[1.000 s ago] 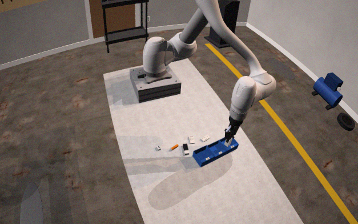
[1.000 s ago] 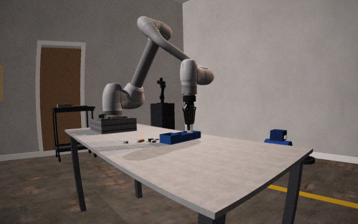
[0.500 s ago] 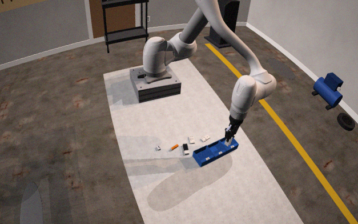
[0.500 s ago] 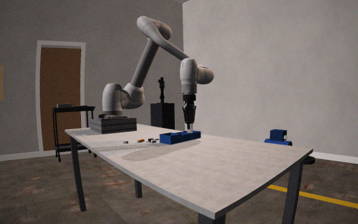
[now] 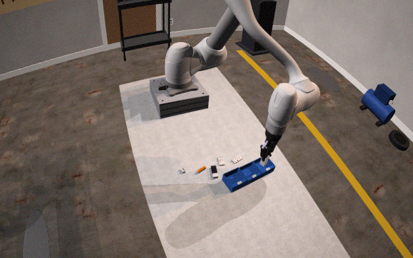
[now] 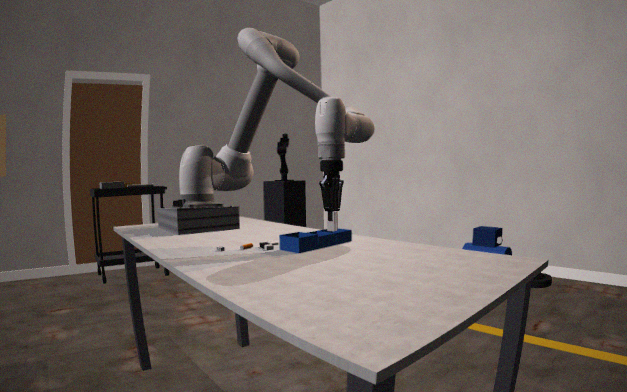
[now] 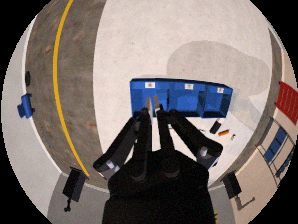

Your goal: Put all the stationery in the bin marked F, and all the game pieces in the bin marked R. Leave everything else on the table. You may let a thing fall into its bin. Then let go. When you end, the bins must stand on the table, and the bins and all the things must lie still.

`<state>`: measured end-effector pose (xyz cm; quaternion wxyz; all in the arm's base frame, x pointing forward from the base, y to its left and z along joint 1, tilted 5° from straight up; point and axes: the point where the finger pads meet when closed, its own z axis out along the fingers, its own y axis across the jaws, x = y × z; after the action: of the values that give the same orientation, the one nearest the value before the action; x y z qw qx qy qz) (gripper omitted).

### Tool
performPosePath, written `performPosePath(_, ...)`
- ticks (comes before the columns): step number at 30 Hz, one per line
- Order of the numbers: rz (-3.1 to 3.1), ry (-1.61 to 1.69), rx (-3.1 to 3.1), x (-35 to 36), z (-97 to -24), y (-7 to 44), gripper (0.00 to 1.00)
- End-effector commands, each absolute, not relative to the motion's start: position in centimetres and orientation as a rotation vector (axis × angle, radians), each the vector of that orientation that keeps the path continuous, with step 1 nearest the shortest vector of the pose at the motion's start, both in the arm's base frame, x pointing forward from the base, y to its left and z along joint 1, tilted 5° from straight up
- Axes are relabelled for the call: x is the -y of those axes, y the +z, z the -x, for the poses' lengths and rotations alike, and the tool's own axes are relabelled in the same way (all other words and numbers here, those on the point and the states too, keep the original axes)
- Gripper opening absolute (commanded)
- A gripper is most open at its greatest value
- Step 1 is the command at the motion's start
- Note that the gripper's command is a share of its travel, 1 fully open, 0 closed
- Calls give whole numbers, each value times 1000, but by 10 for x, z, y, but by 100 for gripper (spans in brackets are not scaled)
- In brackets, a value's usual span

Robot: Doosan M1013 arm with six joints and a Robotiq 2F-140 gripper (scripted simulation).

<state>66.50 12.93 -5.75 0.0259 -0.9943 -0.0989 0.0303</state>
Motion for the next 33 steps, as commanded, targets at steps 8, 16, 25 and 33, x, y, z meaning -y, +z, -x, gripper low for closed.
performPosePath(8, 3073, 94, 306, -128, -667, -28, 5)
performPosePath(16, 3073, 94, 306, -127, -669, -4, 5)
performPosePath(25, 3073, 94, 306, -123, -673, 71, 5)
performPosePath(33, 3073, 94, 306, -123, -675, 90, 5)
